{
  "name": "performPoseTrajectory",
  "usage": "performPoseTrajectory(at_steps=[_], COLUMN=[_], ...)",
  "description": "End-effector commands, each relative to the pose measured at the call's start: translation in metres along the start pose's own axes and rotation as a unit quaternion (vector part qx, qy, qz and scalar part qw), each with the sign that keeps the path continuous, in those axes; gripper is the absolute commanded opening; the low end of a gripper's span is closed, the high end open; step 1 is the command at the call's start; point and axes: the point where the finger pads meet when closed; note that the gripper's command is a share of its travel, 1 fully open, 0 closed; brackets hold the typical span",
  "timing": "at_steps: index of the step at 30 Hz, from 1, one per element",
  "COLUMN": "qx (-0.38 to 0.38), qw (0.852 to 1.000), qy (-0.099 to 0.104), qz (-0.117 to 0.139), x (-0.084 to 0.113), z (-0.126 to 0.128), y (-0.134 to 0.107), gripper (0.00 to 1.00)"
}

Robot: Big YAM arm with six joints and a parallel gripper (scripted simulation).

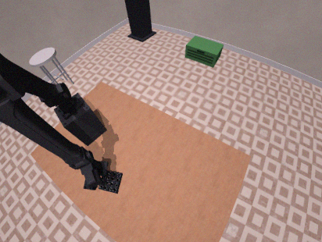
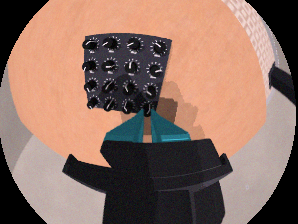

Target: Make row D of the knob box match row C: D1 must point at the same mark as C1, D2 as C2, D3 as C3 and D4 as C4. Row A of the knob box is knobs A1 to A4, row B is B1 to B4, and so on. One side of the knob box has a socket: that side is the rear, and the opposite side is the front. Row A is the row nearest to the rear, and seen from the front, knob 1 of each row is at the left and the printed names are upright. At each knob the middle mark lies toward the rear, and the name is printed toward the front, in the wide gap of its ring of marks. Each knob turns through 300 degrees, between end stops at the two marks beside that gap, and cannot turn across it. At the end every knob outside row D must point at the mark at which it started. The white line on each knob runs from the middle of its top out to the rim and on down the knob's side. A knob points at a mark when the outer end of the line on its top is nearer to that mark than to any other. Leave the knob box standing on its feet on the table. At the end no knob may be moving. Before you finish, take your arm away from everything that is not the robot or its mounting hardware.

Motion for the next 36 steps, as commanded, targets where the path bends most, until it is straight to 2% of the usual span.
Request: performPoseTrajectory(at_steps=[1,11,24,26,36], qx=[0.054,0.139,0.292,0.292,0.410], qw=[0.999,0.990,0.956,0.956,0.912], qy=[0.004,0.004,0.004,0.004,0.004], qz=[-0.003,-0.003,-0.004,-0.004,-0.004], x=[-0.0039,-0.0039,-0.0039,-0.0039,-0.0039], z=[0.0066,0.0069,0.0070,0.0070,0.0071], y=[0.0009,0.0008,0.0008,0.0008,0.0007], gripper=[0.08,0.08,0.08,0.08,0.08])
Point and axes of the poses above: the point where the finger pads meet when closed, its own x axis back along the fingers, its own z axis across the jaws, y = z × x, and after that the axes turned 7 degrees about -x, right-handed
